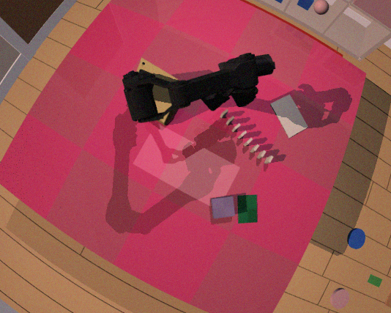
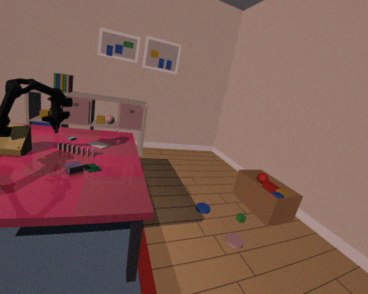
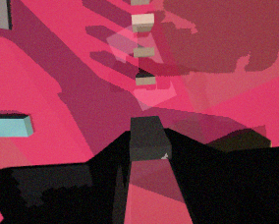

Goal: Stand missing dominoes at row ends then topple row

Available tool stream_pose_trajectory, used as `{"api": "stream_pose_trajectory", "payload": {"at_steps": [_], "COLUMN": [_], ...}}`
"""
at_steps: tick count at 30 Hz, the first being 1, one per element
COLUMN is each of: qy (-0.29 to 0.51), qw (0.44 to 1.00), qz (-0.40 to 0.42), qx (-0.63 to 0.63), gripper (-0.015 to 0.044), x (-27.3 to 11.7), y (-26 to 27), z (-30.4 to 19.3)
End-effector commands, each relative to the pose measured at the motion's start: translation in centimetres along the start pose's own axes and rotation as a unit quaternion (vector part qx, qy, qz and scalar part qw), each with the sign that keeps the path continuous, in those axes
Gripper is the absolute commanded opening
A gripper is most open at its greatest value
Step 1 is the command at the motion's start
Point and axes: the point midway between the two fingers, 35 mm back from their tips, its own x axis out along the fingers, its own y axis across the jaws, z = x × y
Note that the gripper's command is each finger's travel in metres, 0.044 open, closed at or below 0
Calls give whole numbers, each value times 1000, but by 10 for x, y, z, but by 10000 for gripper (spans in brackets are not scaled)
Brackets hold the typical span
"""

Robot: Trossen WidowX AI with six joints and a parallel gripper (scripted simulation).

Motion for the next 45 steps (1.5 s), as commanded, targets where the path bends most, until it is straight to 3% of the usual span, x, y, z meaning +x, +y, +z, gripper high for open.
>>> {"api": "stream_pose_trajectory", "payload": {"at_steps": [1, 16, 29, 41, 45], "qy": [3, 2, 2, 2, 2], "qw": [1000, 1000, 1000, 1000, 1000], "qz": [-6, -11, -11, -11, -11], "qx": [-4, -3, -3, -3, -3], "gripper": [107, 107, 107, 422, 440], "x": [27, 108, 111, 111, 109], "y": [-1, -9, -10, -10, -9], "z": [1, -4, -4, -4, -3]}}
